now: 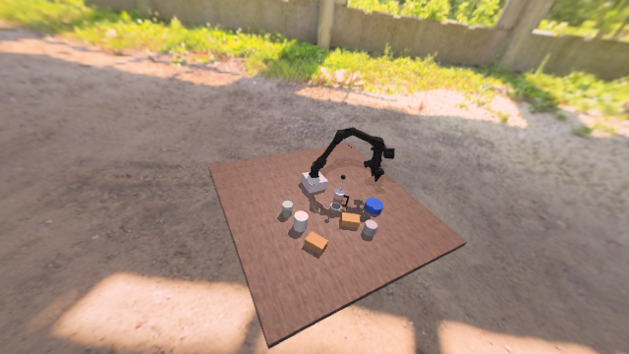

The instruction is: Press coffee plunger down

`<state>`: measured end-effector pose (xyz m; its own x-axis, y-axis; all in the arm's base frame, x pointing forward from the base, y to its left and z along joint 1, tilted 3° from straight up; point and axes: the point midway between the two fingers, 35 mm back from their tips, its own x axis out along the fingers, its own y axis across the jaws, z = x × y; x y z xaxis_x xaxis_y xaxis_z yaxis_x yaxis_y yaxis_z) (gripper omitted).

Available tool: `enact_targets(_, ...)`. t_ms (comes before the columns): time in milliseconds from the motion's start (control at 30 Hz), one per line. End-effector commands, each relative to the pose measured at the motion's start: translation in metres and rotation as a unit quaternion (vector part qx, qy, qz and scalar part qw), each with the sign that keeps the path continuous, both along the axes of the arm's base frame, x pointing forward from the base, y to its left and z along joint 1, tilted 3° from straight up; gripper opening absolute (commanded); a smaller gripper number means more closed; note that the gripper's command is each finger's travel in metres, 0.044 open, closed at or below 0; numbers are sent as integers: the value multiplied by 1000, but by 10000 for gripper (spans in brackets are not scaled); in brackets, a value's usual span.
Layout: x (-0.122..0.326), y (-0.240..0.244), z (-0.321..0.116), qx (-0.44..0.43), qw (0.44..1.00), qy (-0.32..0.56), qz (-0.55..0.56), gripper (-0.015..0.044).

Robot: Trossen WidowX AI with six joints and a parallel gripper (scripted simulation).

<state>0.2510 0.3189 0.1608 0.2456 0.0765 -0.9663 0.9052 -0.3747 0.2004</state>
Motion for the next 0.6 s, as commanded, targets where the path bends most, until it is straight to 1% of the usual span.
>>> enact_targets(0,1,-2,1,0,1000,-1,6,426)
enact_targets(33,3,-5,4,1,1000,-4,17,440)
enact_targets(133,9,-21,14,0,997,-18,75,440)
enact_targets(267,23,-62,41,-1,979,-64,194,440)
enact_targets(433,29,-117,70,-30,928,-144,343,440)
enact_targets(567,28,-144,81,-59,889,-189,413,440)
